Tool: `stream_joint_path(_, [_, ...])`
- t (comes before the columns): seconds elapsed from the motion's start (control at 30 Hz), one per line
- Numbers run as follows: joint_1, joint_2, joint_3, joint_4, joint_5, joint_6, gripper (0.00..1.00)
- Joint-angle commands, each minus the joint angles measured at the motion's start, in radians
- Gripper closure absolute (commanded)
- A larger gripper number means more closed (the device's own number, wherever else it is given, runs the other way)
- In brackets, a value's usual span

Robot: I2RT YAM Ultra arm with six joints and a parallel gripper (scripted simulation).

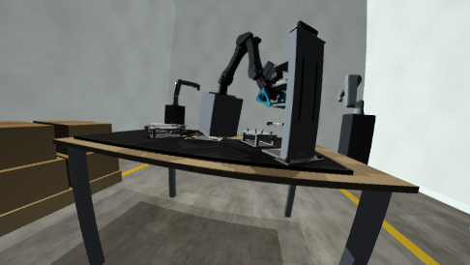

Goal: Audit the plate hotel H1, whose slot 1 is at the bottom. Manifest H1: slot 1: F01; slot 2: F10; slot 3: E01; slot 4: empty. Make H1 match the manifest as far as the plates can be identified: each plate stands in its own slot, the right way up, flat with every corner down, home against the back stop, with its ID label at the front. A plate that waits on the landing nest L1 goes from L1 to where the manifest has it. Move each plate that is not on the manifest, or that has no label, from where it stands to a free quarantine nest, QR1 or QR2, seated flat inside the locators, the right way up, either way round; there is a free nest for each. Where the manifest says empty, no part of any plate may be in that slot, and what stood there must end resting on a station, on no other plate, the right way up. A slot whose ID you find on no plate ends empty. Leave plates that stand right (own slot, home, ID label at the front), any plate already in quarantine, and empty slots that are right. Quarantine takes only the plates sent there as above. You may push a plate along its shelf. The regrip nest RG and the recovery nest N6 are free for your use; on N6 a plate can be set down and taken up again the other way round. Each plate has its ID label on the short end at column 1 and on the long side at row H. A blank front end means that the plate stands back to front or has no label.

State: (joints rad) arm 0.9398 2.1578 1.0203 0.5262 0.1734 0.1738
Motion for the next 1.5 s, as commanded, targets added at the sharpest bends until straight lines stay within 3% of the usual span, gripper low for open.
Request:
stream_joint_path(0.0, [-0.001,-0.009,0.005,0.004,0.000,-0.001,0.14])
stream_joint_path(0.8, [0.000,-0.012,-0.001,0.006,0.001,-0.001,0.14])
stream_joint_path(1.47, [0.016,-0.054,-0.110,0.070,0.014,0.009,0.14])
